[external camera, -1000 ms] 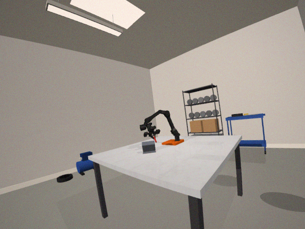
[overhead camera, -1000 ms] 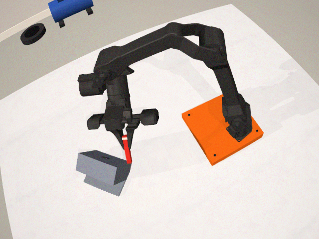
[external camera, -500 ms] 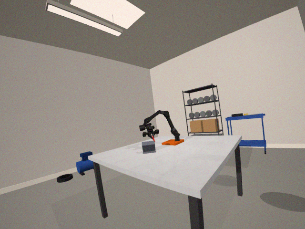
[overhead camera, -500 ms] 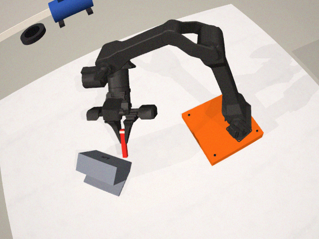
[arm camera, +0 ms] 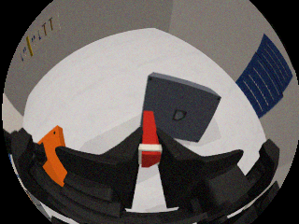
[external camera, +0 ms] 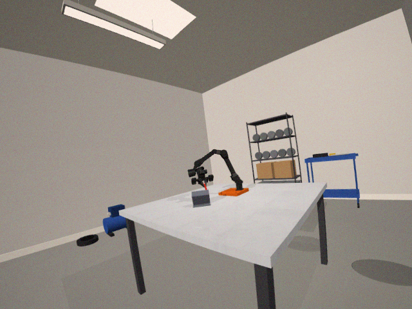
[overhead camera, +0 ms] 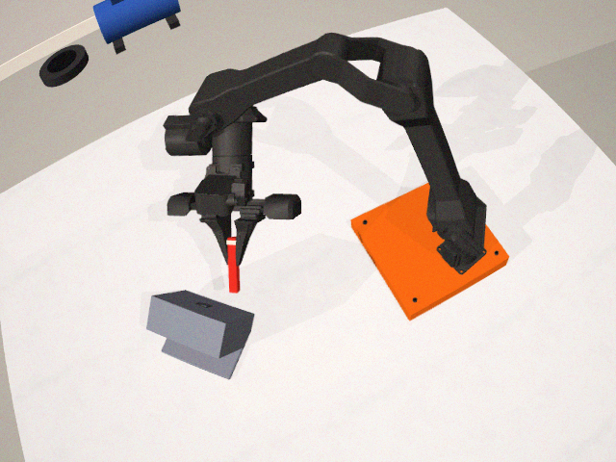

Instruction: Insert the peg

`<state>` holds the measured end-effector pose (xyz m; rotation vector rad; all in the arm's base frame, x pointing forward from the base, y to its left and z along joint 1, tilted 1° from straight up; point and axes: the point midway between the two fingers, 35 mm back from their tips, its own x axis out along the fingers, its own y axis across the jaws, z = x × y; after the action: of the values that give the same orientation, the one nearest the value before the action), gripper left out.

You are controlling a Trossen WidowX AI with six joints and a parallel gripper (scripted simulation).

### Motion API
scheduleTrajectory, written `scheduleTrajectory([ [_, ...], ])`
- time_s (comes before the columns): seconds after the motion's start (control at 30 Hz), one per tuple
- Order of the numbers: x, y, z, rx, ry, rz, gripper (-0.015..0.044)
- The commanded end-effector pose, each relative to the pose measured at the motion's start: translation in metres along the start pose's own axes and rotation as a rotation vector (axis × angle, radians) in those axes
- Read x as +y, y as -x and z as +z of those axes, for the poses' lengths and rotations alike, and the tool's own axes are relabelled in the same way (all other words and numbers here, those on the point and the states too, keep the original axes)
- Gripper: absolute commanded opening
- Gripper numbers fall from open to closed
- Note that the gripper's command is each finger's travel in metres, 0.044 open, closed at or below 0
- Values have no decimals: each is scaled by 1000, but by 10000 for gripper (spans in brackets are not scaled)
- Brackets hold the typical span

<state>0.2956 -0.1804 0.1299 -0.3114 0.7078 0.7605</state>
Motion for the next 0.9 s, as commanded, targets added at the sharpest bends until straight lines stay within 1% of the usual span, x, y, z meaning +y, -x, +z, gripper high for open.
scheduleTrajectory([
  [0.0,-4,4,-2,-19,-2,-19,0],
  [0.87,-17,34,-23,-120,-70,-127,0],
])
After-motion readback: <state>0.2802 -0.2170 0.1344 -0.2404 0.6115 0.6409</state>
